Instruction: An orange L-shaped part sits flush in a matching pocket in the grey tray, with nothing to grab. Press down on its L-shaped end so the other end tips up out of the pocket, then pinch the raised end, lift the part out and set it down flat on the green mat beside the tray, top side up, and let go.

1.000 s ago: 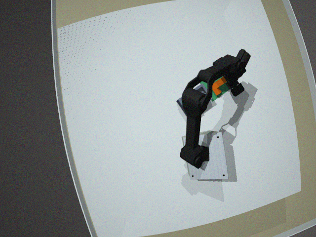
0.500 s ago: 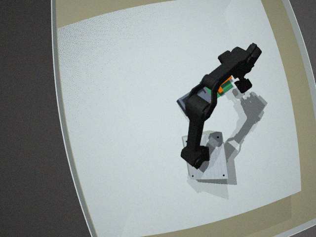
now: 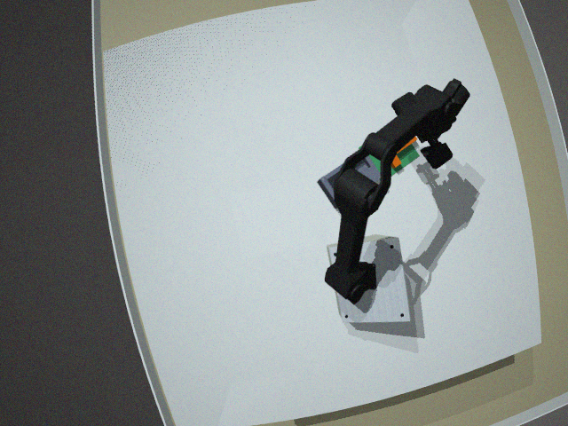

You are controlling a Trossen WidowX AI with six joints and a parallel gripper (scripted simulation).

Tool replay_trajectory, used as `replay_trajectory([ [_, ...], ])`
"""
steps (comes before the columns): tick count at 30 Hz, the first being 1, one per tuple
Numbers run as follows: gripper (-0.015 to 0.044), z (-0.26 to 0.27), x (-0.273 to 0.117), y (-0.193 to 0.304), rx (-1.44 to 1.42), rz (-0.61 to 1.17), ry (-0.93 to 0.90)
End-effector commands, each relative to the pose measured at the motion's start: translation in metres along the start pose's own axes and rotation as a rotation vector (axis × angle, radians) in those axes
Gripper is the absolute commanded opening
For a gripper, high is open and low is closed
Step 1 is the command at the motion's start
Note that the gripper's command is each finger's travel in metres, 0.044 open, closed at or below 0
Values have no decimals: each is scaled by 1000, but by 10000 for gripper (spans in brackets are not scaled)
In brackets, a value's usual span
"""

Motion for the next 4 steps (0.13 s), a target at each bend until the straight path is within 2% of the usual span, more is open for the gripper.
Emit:
replay_trajectory([
  [1, 400, 0, 0, 0, 2, -2, -2],
  [4, 400, 0, 0, 0, 2, -2, -2],
])
Point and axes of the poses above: the point midway between the two fingers, 35 mm back from their tips, its own x axis out along the fingers, its own z axis across the jaws, y = z × x, the point moved 10 cm from there along -x, back along the fingers, and after that the axes turned 9 degrees about x, right-handed, at the moved point
